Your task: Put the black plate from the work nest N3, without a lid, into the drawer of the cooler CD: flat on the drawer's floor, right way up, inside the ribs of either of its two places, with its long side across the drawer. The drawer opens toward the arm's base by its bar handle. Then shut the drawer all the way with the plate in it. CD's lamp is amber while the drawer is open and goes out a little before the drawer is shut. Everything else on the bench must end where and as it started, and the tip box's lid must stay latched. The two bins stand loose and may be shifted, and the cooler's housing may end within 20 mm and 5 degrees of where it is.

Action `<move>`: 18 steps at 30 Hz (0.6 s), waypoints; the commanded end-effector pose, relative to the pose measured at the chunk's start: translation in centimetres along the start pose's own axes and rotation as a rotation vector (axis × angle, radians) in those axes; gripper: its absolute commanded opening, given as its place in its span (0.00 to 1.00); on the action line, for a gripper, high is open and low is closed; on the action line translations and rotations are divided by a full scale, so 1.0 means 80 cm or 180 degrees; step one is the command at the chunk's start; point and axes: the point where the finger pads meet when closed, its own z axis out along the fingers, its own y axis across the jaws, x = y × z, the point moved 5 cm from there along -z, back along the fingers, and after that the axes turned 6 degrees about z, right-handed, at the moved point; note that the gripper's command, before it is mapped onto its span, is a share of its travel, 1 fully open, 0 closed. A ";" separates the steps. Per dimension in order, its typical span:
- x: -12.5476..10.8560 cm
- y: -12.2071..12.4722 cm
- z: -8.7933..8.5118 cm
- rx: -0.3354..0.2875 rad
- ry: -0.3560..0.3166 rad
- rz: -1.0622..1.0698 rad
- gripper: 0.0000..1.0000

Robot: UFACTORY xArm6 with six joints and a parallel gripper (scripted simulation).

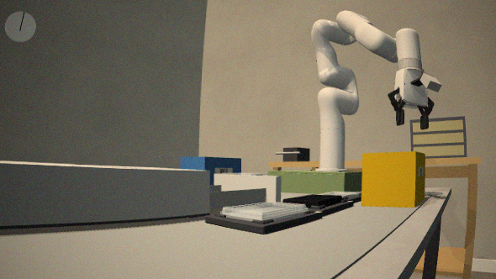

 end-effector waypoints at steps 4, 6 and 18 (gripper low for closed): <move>0.018 0.037 -0.003 0.0006 -0.0008 0.0129 1.00; 0.020 0.043 -0.003 0.0008 -0.0023 0.0234 1.00; 0.038 0.109 -0.005 0.0015 -0.0067 0.0552 1.00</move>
